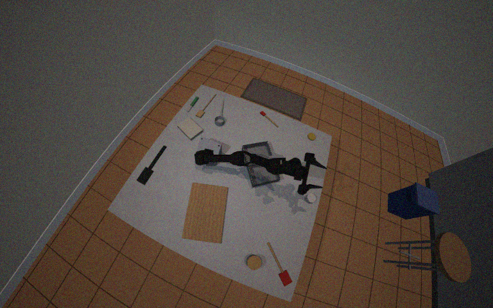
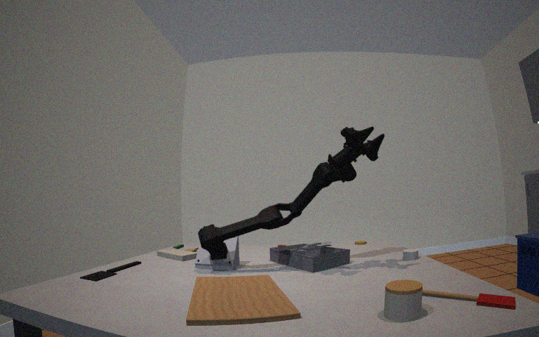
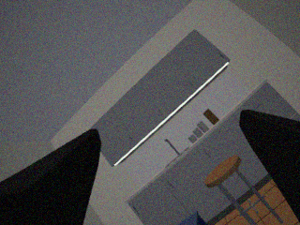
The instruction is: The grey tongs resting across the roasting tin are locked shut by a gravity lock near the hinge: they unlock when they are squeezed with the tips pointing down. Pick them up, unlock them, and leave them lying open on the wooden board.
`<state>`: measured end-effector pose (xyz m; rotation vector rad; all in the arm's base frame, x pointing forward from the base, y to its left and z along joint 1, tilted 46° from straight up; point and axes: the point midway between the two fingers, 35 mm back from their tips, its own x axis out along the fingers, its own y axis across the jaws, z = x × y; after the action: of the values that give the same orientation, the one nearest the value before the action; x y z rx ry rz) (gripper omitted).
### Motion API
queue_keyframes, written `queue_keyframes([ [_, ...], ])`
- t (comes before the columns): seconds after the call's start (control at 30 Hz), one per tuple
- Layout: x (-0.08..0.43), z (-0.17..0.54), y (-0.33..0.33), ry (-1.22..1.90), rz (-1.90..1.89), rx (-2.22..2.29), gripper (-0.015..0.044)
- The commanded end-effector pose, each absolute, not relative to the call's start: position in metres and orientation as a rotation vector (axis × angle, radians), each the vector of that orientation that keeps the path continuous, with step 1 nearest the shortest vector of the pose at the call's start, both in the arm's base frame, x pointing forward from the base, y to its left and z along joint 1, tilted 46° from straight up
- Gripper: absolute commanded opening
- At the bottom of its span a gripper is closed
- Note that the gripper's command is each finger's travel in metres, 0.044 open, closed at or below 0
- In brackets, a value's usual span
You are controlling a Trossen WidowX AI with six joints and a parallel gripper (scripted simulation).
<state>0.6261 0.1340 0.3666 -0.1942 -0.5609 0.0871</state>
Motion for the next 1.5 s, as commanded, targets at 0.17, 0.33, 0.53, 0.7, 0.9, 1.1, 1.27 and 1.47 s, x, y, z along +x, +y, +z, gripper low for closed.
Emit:
queue_keyframes([
  [0.17,0.611,0.388,0.149,-0.607,0.094,-0.212,0.026],
  [0.33,0.597,0.402,0.164,-0.618,0.078,-0.208,0.026],
  [0.53,0.564,0.437,0.197,-0.71,0.094,-0.262,0.026],
  [0.7,0.517,0.484,0.226,-0.829,0.12,-0.276,0.026],
  [0.9,0.468,0.516,0.255,-0.945,0.133,-0.309,0.026],
  [1.1,0.43,0.542,0.266,-1.037,0.12,-0.337,0.026],
  [1.27,0.384,0.571,0.279,-1.139,0.11,-0.338,0.026],
  [1.47,0.329,0.602,0.284,-1.264,0.073,-0.342,0.026],
])
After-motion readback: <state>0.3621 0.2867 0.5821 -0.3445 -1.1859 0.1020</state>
